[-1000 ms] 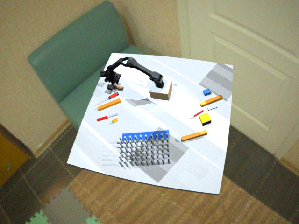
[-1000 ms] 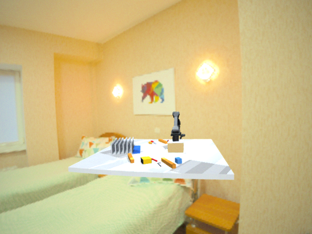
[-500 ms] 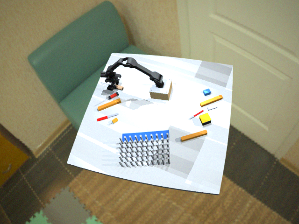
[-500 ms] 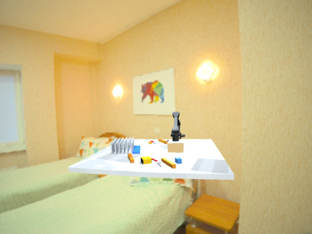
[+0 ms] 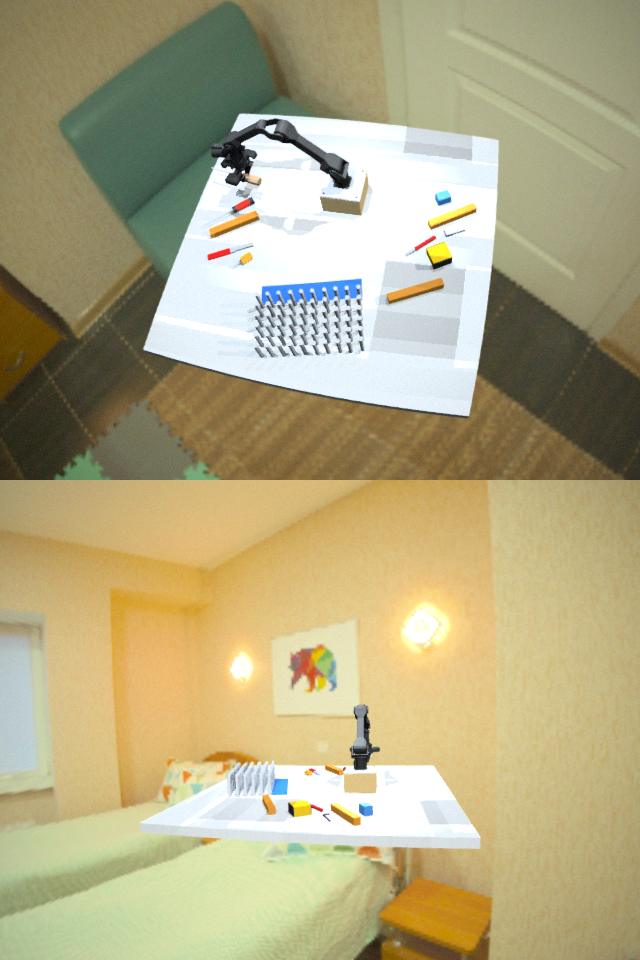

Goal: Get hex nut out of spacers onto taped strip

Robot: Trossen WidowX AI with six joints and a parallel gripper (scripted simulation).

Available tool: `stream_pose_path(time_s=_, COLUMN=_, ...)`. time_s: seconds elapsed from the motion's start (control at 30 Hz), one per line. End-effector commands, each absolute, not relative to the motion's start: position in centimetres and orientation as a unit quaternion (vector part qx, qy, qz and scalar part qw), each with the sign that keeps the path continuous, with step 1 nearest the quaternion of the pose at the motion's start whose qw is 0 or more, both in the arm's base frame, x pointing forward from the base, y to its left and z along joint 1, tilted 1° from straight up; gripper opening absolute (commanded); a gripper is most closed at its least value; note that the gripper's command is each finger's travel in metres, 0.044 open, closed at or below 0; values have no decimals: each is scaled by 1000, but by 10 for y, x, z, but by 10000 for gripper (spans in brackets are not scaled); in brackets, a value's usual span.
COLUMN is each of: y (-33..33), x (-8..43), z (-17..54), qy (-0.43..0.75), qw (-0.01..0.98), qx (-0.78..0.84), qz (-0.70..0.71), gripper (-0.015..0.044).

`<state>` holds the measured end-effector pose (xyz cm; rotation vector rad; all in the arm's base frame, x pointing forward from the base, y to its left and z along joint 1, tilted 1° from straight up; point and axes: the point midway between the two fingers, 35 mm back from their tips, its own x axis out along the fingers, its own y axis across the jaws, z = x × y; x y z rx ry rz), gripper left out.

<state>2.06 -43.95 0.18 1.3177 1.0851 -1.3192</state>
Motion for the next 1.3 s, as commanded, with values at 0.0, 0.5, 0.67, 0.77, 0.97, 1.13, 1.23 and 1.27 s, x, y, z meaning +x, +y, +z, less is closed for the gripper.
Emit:
stream_pose_path(time_s=0.0, y=-438, x=19, z=3, qy=425, qw=453, qx=555, qz=-553, gripper=0)
stream_pose_path(time_s=0.5, y=-432, x=7, z=-4, qy=293, qw=318, qx=642, qz=-633, gripper=0)
stream_pose_path(time_s=0.67, y=-432, x=7, z=-5, qy=293, qw=318, qx=642, qz=-633, gripper=0)
stream_pose_path(time_s=0.77, y=-433, x=7, z=-8, qy=294, qw=318, qx=642, qz=-633, gripper=0)
stream_pose_path(time_s=0.97, y=-433, x=7, z=-18, qy=294, qw=318, qx=642, qz=-633, gripper=0)
stream_pose_path(time_s=1.13, y=-434, x=7, z=-26, qy=294, qw=319, qx=641, qz=-633, gripper=0)
stream_pose_path(time_s=1.23, y=-434, x=7, z=-31, qy=294, qw=319, qx=641, qz=-633, gripper=0)
stream_pose_path(time_s=1.27, y=-434, x=7, z=-33, qy=294, qw=319, qx=641, qz=-633, gripper=0)
